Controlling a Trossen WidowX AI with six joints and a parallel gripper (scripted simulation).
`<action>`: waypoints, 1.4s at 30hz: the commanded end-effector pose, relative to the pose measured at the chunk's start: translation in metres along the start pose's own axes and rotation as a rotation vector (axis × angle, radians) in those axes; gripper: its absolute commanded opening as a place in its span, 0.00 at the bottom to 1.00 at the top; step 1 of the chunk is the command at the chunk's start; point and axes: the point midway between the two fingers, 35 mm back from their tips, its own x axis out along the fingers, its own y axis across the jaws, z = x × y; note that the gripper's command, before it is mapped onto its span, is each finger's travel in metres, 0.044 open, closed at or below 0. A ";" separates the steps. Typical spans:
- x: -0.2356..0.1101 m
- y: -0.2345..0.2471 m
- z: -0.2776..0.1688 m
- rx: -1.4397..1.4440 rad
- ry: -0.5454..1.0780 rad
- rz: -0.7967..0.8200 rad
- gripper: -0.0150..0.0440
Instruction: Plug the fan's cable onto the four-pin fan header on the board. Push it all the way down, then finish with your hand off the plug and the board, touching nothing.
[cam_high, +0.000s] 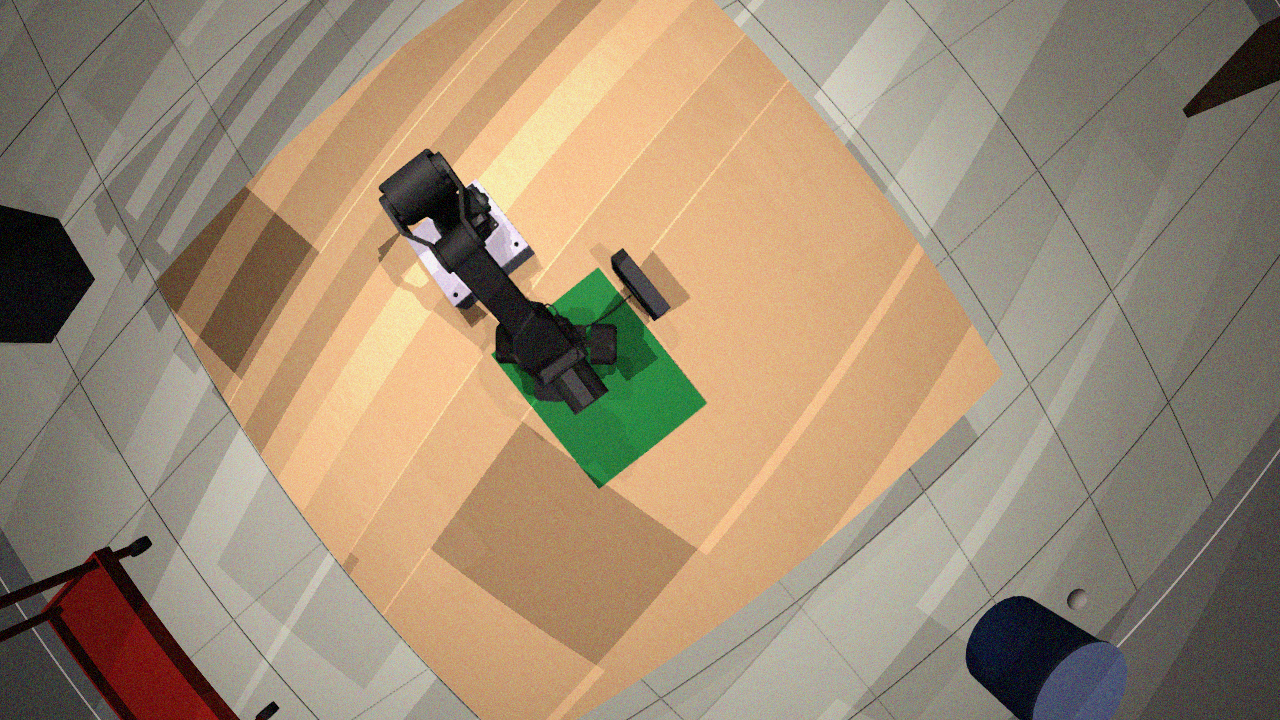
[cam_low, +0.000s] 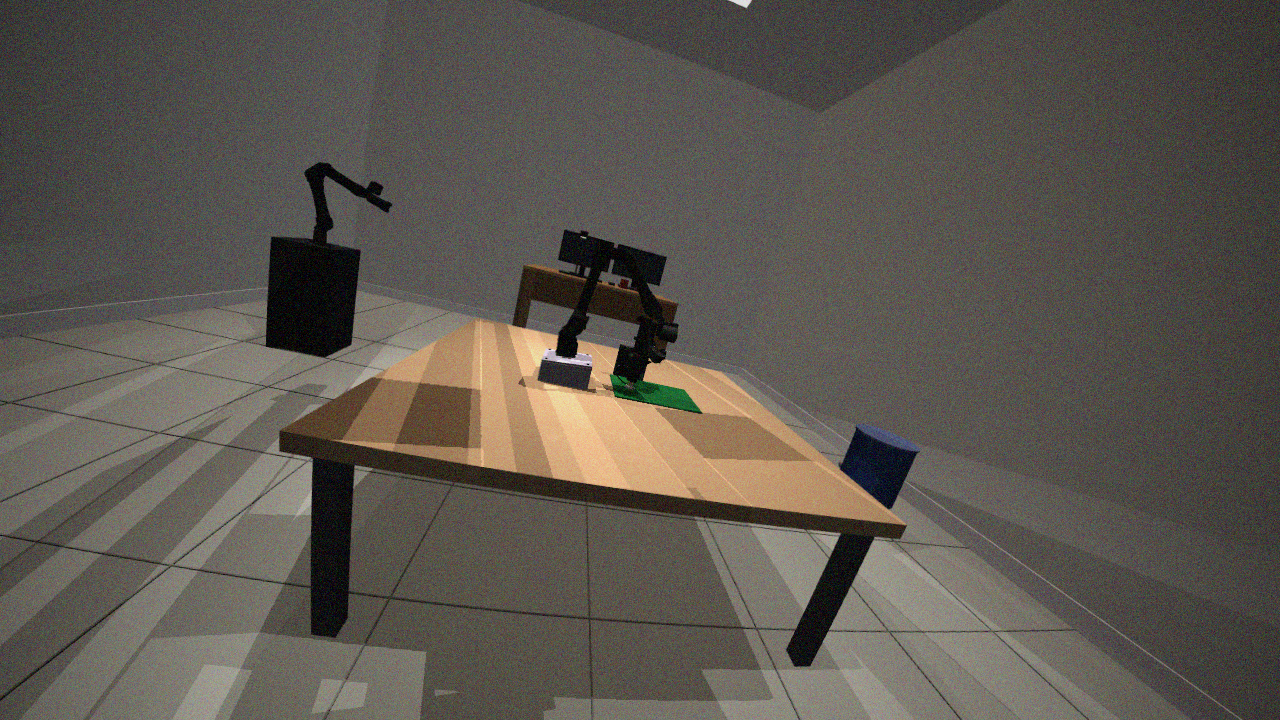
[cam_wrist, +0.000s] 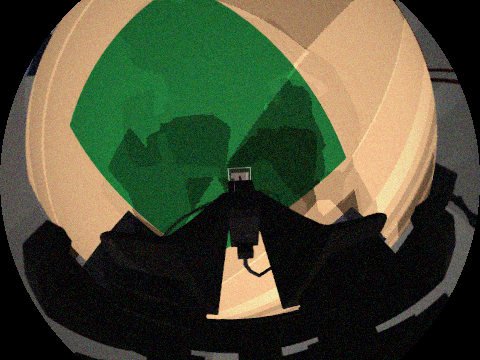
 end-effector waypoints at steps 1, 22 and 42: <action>-0.001 0.001 0.001 -0.001 -0.004 0.006 0.25; -0.001 0.000 -0.001 0.000 -0.004 0.005 0.25; -0.001 0.001 0.001 0.001 -0.004 0.006 0.25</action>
